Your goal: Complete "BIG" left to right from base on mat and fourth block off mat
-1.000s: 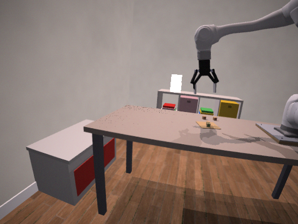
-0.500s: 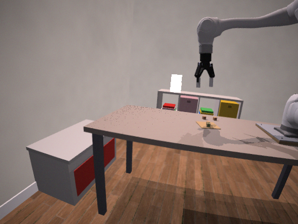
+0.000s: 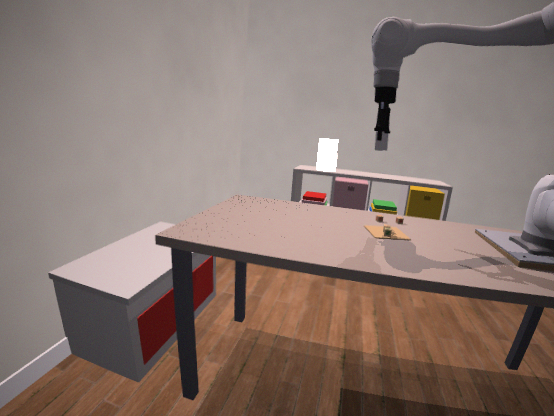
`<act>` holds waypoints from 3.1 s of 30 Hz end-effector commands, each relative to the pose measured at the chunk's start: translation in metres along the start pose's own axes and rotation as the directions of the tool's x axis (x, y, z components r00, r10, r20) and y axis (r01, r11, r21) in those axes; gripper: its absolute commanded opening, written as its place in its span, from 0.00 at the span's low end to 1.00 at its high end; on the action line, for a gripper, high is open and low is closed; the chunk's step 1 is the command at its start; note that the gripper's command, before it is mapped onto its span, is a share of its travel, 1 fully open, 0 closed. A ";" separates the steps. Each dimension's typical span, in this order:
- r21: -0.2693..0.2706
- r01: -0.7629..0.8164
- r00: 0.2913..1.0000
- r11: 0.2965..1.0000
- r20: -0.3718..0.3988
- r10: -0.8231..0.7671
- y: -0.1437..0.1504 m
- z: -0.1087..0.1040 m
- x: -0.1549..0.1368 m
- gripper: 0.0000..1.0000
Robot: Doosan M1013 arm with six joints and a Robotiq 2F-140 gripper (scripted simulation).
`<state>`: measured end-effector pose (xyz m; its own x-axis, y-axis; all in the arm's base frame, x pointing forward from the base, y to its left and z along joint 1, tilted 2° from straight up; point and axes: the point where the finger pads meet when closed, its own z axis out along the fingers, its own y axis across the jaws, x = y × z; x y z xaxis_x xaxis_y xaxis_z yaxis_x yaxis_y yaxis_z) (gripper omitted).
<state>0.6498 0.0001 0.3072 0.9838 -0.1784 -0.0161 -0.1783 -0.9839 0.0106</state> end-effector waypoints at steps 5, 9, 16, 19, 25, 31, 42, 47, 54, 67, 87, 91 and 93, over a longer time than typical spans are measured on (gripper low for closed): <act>0.004 0.055 0.998 0.998 -0.005 -0.055 0.006 -0.005 0.003 1.00; 0.000 -0.048 0.999 0.999 0.006 0.048 0.012 0.004 0.005 1.00; -0.020 -0.301 0.953 0.953 0.026 0.302 0.025 0.025 0.009 1.00; -0.032 -0.403 0.914 0.915 0.031 0.404 0.030 0.034 0.011 1.00; -0.053 -0.561 0.826 0.826 0.035 0.563 0.040 0.049 0.013 1.00; -0.081 -0.725 0.684 0.684 0.032 0.729 0.051 0.066 0.015 1.00; -0.125 -0.917 0.381 0.378 0.004 0.925 0.071 0.096 0.017 1.00; -0.143 -0.968 0.210 0.205 -0.021 0.978 0.080 0.111 0.017 1.00; -0.159 -0.986 -0.041 -0.051 -0.064 0.997 0.094 0.132 0.017 1.00; -0.152 -0.870 -0.448 -0.469 -0.155 0.881 0.117 0.167 0.014 1.00; -0.038 -0.393 -0.877 -0.919 -0.284 0.387 0.152 0.221 0.005 1.00; -0.025 -0.346 -0.895 -0.938 -0.291 0.338 0.154 0.225 0.004 1.00; -0.013 -0.305 -0.908 -0.952 -0.296 0.295 0.157 0.229 0.003 1.00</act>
<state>0.6218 -0.1543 0.0836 -0.9355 -0.1720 0.3086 -0.1738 0.9845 0.0218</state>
